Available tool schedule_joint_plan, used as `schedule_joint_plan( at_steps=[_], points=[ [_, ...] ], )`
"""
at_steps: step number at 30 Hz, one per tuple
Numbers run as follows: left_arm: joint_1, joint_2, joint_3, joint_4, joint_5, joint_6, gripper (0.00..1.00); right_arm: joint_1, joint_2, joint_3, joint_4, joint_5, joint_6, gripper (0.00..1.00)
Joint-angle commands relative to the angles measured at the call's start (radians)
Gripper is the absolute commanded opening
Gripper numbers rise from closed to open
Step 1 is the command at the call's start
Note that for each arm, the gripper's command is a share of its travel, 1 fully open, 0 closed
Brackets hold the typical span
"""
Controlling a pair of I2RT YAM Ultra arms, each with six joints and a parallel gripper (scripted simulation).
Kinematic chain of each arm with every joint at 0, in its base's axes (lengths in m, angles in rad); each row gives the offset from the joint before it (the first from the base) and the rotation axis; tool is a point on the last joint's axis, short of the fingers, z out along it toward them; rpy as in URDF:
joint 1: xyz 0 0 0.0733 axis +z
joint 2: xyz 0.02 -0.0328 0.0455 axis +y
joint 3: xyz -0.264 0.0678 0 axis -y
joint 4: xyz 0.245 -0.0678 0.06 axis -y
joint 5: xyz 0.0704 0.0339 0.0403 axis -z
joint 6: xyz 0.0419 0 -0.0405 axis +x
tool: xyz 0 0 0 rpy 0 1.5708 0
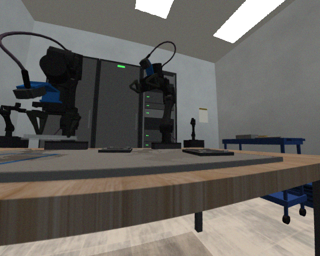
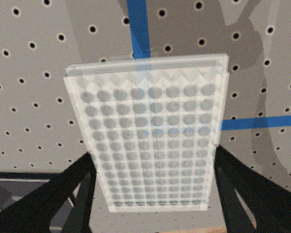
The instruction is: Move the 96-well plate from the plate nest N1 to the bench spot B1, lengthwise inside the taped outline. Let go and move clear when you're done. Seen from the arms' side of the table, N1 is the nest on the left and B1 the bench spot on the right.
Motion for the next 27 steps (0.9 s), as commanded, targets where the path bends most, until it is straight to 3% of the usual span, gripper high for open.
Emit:
schedule_joint_plan(
  at_steps=[1, 5, 9, 21, 27],
  points=[
    [-0.12, 0.113, -0.059, 0.293, -0.128, -0.105, 1.0, -0.102, 0.042, 0.105, -0.035, 0.003, -0.142, 0.78],
    [-0.285, 0.271, -0.125, 0.504, -0.22, -0.164, 1.0, -0.178, 0.116, 0.217, -0.069, 0.0, -0.202, 0.78],
    [-0.354, 0.376, -0.166, 0.662, -0.285, -0.19, 1.0, -0.205, 0.16, 0.288, -0.094, -0.002, -0.219, 0.78],
    [-0.381, 0.435, -0.181, 0.743, -0.311, -0.179, 1.0, -0.195, 0.177, 0.327, -0.11, -0.006, -0.208, 0.78],
    [-0.381, 0.435, -0.181, 0.745, -0.311, -0.178, 1.0, -0.191, 0.195, 0.302, -0.017, -0.01, -0.205, 0.78]
  ],
)
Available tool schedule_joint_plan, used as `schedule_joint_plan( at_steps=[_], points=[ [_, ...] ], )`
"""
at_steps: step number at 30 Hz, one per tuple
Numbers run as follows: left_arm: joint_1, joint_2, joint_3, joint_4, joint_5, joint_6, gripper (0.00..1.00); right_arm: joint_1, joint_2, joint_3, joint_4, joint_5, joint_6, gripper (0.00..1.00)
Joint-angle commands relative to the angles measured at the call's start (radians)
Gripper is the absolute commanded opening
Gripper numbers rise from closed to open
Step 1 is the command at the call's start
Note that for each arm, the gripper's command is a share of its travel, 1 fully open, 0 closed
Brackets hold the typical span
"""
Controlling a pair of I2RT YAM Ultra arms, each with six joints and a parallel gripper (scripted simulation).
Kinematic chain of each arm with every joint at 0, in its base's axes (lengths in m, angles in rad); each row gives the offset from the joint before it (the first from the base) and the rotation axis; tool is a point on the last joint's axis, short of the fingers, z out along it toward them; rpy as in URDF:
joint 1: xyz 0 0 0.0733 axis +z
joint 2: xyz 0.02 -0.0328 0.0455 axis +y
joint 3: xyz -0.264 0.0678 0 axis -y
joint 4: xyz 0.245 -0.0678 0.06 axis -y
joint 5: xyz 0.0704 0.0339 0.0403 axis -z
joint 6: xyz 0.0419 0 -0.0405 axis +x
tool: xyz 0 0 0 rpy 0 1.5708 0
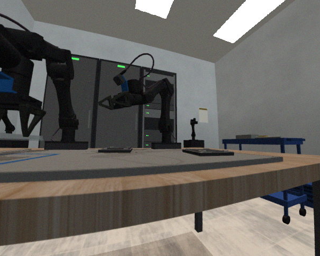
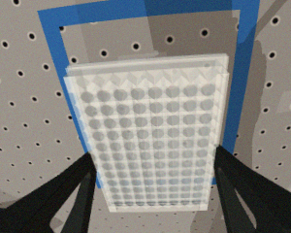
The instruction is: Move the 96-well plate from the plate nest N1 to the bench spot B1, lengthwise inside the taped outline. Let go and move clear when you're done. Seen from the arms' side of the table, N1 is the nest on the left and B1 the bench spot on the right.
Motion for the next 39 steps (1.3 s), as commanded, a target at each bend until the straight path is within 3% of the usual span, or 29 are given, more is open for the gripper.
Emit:
schedule_joint_plan(
  at_steps=[1, 8, 39],
  points=[
    [-0.01, 0.007, 0.003, 0.013, -0.015, -0.006, 1.0, 0.011, 0.003, 0.012, 0.047, -0.007, -0.002, 0.78],
    [-0.01, 0.007, 0.003, 0.014, -0.015, -0.006, 1.0, 0.01, 0.028, -0.051, 0.067, -0.004, -0.003, 0.78],
    [-0.004, -0.001, 0.003, 0.014, -0.016, -0.006, 1.0, -0.001, -0.002, -0.097, 0.122, -0.008, -0.018, 0.78]
  ],
)
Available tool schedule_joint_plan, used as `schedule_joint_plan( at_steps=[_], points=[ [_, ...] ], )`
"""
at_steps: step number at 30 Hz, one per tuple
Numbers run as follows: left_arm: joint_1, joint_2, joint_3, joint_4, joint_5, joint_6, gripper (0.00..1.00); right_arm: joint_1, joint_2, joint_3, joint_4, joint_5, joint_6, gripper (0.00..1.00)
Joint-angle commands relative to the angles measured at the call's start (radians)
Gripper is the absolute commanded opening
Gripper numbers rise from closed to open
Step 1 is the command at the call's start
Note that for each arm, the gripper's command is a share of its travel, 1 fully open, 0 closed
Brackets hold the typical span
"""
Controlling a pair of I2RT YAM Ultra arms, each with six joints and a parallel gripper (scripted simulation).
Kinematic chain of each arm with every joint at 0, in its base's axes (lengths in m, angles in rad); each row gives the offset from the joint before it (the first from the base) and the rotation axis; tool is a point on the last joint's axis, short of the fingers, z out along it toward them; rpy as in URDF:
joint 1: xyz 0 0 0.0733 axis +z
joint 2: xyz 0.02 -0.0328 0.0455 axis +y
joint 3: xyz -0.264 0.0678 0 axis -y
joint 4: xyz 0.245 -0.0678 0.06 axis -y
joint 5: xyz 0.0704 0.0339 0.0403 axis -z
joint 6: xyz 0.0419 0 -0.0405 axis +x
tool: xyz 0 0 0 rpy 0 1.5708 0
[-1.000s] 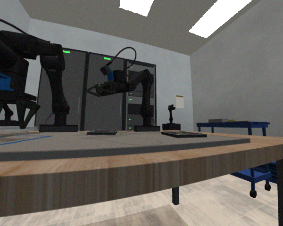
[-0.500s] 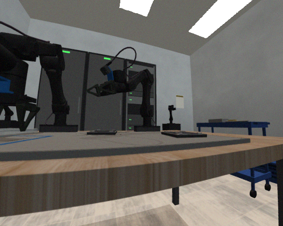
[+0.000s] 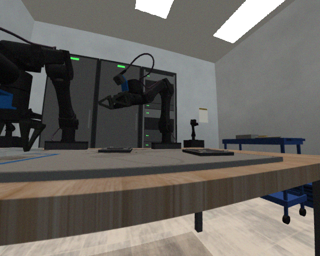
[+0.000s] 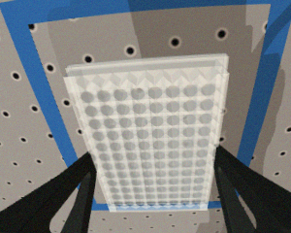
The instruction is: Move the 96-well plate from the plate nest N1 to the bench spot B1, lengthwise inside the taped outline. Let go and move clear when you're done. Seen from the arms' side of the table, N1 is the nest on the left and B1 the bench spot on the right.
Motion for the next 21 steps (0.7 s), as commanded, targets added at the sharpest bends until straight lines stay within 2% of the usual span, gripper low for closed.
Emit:
schedule_joint_plan(
  at_steps=[1, 21],
  points=[
    [-0.004, -0.001, 0.003, 0.006, -0.012, -0.006, 1.0, -0.003, -0.038, -0.008, 0.02, -0.007, -0.008, 0.78],
    [-0.004, -0.001, 0.003, 0.006, -0.012, -0.006, 1.0, -0.01, -0.018, -0.025, 0.049, -0.007, -0.012, 0.78]
  ],
)
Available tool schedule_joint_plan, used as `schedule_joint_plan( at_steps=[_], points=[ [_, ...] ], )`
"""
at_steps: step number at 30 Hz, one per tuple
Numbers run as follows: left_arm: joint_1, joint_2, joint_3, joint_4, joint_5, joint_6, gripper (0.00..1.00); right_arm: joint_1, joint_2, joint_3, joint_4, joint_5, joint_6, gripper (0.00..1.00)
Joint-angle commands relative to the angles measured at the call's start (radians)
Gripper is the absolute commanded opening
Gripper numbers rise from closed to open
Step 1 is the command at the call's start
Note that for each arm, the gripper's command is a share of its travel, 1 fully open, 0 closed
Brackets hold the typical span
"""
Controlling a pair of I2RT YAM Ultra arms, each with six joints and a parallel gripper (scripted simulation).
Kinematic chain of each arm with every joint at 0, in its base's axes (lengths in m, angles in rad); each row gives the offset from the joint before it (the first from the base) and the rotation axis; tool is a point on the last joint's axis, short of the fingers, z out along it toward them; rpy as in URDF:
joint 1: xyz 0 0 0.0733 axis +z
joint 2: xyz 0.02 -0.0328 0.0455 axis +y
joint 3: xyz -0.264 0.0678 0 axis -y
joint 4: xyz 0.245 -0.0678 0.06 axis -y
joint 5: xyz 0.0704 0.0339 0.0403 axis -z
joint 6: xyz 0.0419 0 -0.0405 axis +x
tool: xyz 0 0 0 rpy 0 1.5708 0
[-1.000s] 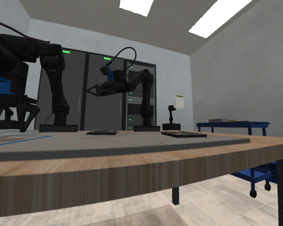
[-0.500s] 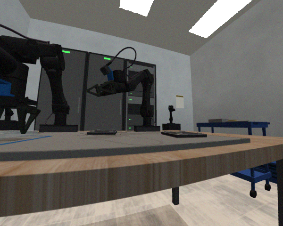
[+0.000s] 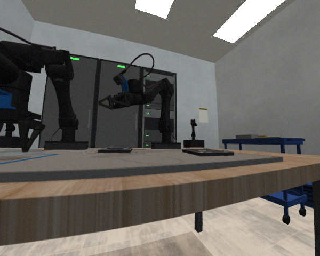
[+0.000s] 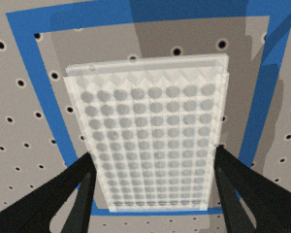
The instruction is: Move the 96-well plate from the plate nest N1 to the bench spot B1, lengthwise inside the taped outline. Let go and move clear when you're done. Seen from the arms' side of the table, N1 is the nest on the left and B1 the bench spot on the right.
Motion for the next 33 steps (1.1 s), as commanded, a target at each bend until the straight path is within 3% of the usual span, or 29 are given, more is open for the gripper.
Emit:
schedule_joint_plan(
  at_steps=[1, 15, 17, 33],
  points=[
    [-0.004, -0.001, 0.003, 0.006, -0.012, -0.006, 1.0, -0.01, -0.017, -0.02, 0.021, -0.007, -0.008, 0.78],
    [-0.004, -0.001, 0.003, 0.006, -0.012, -0.006, 1.0, -0.01, -0.014, -0.028, 0.032, -0.007, -0.008, 0.78],
    [-0.004, -0.001, 0.003, 0.006, -0.012, -0.006, 1.0, -0.004, -0.014, -0.017, 0.02, -0.002, -0.002, 1.0],
    [-0.004, -0.001, 0.003, 0.006, -0.012, -0.006, 1.0, -0.011, -0.061, 0.02, -0.011, -0.006, -0.009, 1.0]
  ],
)
